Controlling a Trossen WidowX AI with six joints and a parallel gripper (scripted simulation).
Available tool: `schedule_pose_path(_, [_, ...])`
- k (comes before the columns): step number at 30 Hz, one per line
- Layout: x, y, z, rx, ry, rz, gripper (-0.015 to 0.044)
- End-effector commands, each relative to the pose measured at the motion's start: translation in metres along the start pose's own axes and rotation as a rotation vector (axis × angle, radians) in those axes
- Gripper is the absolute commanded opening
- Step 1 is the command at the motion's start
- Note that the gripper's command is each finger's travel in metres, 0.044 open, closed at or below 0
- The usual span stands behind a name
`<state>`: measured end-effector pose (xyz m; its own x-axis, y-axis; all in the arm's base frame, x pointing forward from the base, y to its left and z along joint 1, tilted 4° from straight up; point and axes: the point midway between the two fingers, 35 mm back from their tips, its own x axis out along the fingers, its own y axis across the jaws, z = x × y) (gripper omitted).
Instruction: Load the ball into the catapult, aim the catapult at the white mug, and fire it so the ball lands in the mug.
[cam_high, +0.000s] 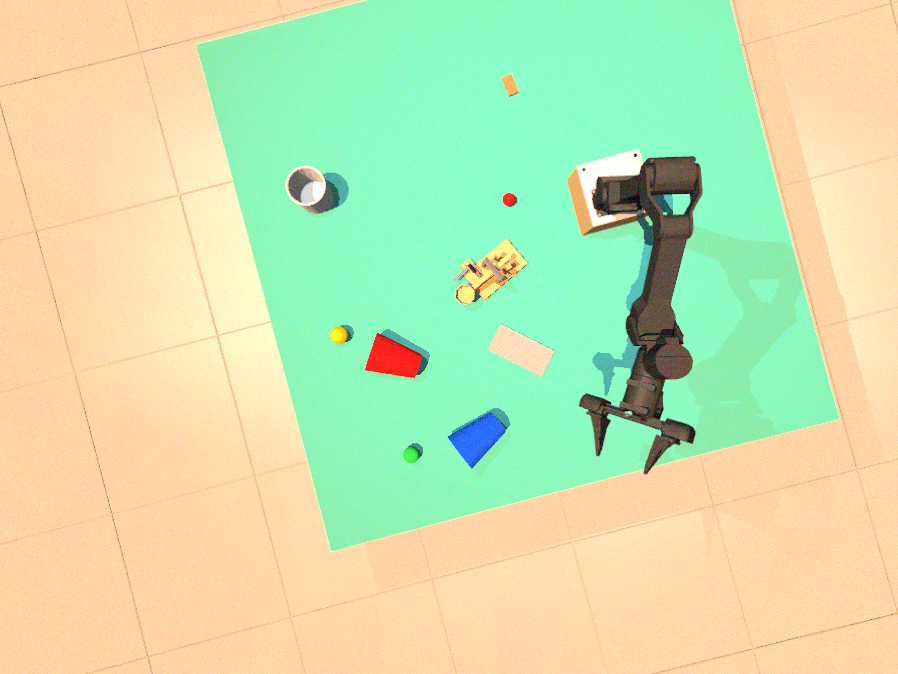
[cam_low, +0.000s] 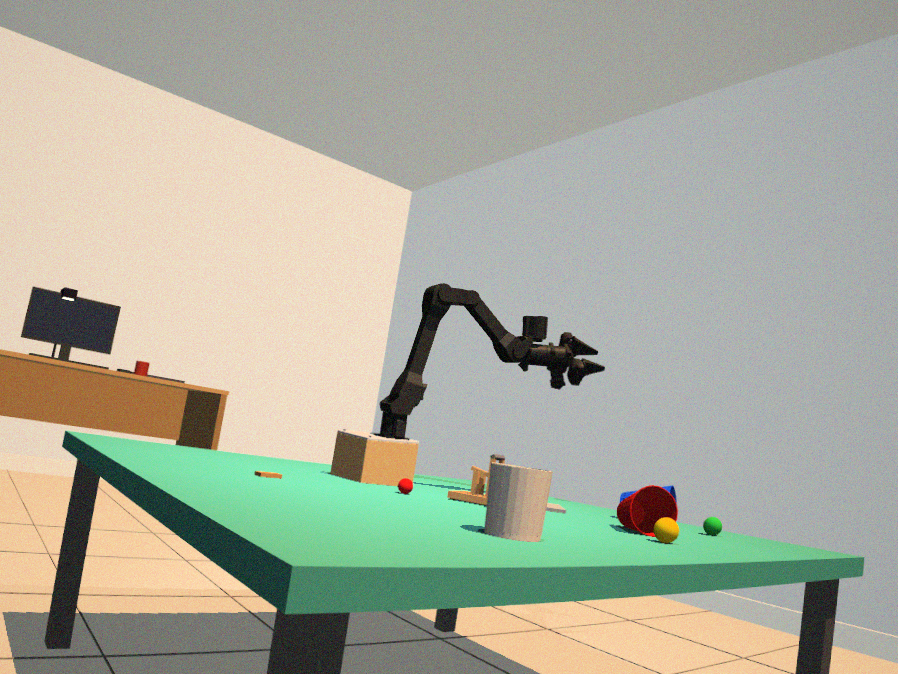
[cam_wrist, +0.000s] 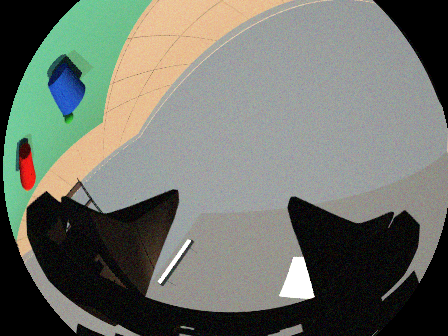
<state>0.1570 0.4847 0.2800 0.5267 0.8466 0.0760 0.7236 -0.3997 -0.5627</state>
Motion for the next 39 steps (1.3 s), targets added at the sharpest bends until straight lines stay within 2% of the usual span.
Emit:
schedule_pose_path(1, [0.0, 0.001, 0.0, 0.003, -0.001, 0.002, 0.0426])
schedule_pose_path(2, [0.0, 0.003, 0.0, 0.011, -0.005, 0.009, 0.044])
schedule_pose_path(21, [-0.004, 0.106, -0.005, 0.357, -0.091, 0.297, 0.044])
schedule_pose_path(39, [-0.035, 0.197, -0.01, 0.723, -0.075, 0.614, 0.044])
